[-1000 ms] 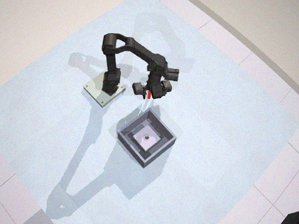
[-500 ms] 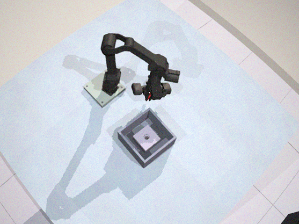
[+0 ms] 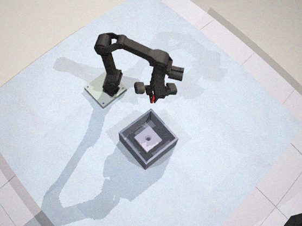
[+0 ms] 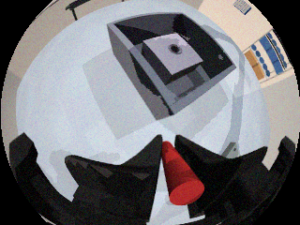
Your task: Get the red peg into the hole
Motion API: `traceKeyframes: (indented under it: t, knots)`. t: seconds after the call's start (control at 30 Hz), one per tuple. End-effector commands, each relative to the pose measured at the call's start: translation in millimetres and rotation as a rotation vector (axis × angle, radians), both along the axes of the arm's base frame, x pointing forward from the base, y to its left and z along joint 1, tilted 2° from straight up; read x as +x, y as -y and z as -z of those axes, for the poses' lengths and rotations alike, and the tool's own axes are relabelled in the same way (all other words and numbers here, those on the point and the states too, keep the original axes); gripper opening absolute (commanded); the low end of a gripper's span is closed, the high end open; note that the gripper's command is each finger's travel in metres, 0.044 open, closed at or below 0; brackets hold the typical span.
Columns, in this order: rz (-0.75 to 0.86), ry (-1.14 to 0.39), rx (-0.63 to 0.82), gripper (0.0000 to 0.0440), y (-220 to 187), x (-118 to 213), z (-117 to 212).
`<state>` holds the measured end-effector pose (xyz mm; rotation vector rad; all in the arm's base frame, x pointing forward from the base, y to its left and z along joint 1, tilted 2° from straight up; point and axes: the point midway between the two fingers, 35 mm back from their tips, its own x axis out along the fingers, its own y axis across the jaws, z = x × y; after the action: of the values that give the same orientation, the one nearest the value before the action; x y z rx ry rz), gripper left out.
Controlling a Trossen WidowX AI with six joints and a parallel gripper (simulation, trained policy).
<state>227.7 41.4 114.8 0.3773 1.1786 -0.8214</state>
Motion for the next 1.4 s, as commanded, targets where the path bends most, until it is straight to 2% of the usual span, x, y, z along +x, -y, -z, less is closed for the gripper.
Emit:
traceKeyframes:
  t: [0.0,0.33,0.7,1.37]
  knots:
    - [0.036,0.030,-0.012,0.0000,12,7,-12]
    - [0.145,0.093,-0.029,0.0000,50,30,-26]
    - [0.205,0.112,-0.037,0.0000,94,55,-21]
    - [0.112,0.058,0.029,0.0000,148,87,19]
